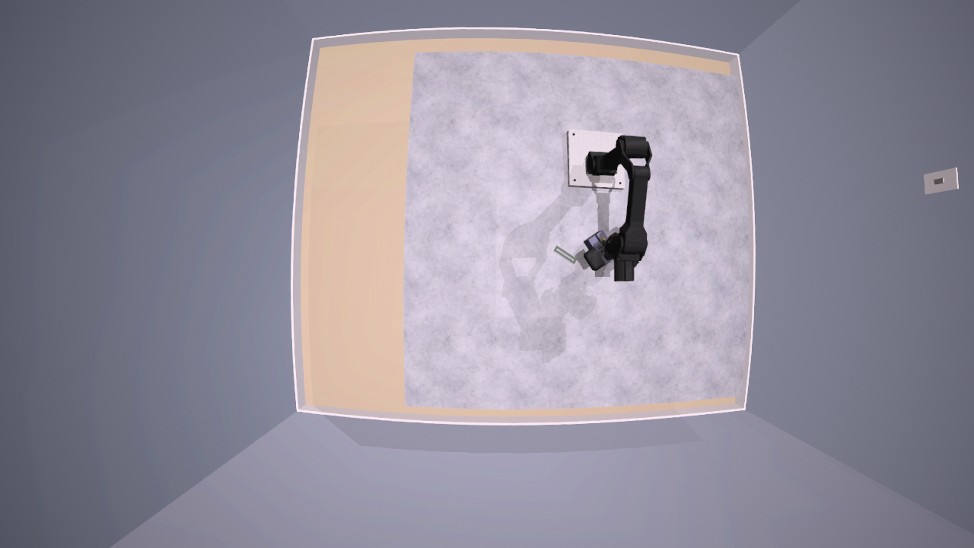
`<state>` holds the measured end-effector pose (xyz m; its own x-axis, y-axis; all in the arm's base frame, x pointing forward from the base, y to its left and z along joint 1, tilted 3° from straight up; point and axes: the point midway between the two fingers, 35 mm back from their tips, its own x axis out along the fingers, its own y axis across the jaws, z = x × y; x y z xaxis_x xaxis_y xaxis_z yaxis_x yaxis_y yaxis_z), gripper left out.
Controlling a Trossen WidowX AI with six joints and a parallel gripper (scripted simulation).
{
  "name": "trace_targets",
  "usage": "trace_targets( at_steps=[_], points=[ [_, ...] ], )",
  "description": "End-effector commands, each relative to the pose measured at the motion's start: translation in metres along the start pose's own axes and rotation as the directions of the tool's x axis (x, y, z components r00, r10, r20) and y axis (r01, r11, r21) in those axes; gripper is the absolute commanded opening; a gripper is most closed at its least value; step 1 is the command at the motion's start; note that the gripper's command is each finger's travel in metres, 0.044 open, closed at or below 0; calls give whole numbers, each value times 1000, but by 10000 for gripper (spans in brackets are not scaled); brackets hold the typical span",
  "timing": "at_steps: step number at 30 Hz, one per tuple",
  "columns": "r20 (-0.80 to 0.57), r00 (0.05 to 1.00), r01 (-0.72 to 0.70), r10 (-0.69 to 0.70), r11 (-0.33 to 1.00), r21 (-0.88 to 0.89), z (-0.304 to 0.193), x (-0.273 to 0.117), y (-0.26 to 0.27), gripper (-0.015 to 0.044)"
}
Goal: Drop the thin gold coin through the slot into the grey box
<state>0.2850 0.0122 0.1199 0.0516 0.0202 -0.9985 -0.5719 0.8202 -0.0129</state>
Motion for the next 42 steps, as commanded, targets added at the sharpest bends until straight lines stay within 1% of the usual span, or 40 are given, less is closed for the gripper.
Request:
trace_targets(
  at_steps=[1,13,19,28,38,39,42],
  points=[
    [1,1000,0,0,1000,7,0,3,0,0],
    [1,1000,0,0,1000,4,0,11,0,0],
    [0,1000,0,0,1000,1,0,9,0,157],
    [0,1000,0,0,1000,1,0,9,0,161],
    [-2,1000,-2,2,1000,1,0,-16,0,423],
    [-3,1000,-2,2,1000,2,-1,-25,1,440],
    [-6,1000,-5,5,1000,2,-3,-51,2,440]
  ],
)
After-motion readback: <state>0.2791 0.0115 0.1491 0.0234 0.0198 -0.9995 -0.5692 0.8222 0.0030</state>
